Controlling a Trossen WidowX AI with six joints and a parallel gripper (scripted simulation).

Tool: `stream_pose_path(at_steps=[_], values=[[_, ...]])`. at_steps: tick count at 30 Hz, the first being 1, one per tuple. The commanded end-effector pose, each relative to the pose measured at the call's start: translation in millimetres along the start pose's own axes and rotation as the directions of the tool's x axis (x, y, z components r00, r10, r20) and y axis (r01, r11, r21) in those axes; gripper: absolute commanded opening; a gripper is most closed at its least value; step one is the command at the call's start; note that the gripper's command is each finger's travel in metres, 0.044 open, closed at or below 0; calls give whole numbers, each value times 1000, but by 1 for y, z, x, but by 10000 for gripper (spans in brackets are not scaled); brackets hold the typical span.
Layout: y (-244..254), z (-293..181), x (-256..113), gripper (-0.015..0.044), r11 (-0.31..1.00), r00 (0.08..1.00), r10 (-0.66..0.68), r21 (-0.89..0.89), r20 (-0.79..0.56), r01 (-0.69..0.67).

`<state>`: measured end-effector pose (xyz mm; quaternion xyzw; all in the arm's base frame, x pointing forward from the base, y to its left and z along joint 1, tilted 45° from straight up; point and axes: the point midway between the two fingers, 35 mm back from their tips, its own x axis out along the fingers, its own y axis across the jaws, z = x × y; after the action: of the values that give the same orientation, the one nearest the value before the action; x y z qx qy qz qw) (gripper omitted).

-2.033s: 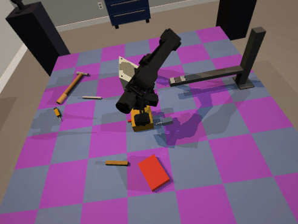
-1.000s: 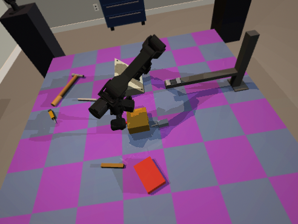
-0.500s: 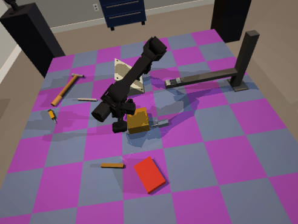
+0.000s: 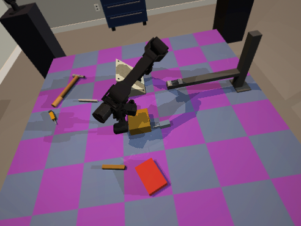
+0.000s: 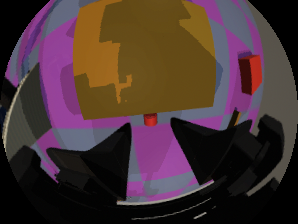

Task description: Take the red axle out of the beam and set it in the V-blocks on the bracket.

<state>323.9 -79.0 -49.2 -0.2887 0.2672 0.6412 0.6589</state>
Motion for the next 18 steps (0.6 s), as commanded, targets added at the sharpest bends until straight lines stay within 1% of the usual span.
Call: stream_pose_path(at_steps=[1, 4, 12, 13, 18], values=[[0, 0, 0, 151, 1000, 1000, 0, 0, 0, 0], [0, 0, 0, 72, 1000, 1000, 0, 0, 0, 0], [0, 0, 0, 19, 1000, 1000, 0, 0, 0, 0], [0, 0, 0, 0, 1000, 1000, 0, 0, 0, 0], [-1, -4, 0, 0, 1000, 1000, 0, 0, -1, 0]])
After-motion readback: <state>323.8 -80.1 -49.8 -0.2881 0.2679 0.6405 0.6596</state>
